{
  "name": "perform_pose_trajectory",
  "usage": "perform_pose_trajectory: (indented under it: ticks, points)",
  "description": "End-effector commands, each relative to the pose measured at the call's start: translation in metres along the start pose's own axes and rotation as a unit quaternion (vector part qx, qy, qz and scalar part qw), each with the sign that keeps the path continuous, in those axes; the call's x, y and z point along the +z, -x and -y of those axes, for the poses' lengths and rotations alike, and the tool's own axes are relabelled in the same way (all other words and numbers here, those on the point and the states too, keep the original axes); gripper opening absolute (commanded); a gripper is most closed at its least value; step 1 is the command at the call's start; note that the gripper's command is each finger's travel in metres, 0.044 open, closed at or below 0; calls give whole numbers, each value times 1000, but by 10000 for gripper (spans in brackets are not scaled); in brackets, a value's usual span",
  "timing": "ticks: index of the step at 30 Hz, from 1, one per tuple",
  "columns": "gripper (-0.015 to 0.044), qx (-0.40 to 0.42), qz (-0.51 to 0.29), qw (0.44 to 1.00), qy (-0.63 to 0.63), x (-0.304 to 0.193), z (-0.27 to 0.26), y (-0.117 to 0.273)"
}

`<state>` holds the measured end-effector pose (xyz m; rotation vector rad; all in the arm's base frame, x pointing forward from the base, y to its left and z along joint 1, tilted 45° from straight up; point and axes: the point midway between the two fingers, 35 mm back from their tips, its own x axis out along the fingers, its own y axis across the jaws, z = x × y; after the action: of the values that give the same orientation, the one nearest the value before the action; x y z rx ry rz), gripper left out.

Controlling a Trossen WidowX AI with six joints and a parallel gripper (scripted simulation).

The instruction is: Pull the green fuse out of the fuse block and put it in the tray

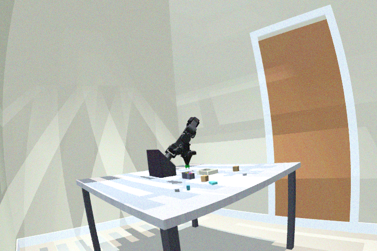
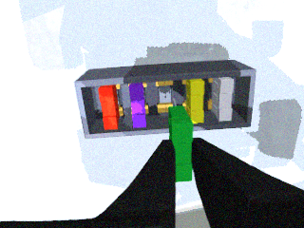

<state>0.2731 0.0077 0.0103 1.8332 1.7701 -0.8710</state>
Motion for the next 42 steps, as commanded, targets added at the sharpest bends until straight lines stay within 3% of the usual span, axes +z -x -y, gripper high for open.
perform_pose_trajectory:
  ticks: [1, 27, 42]
  points:
    - [0, 2, 5, 1000, 4, -9, -2, 2]
    - [0, 1, -1, 1000, 4, -182, 43, 2]
    - [0, 1, -2, 1000, 4, -186, 45, -13]
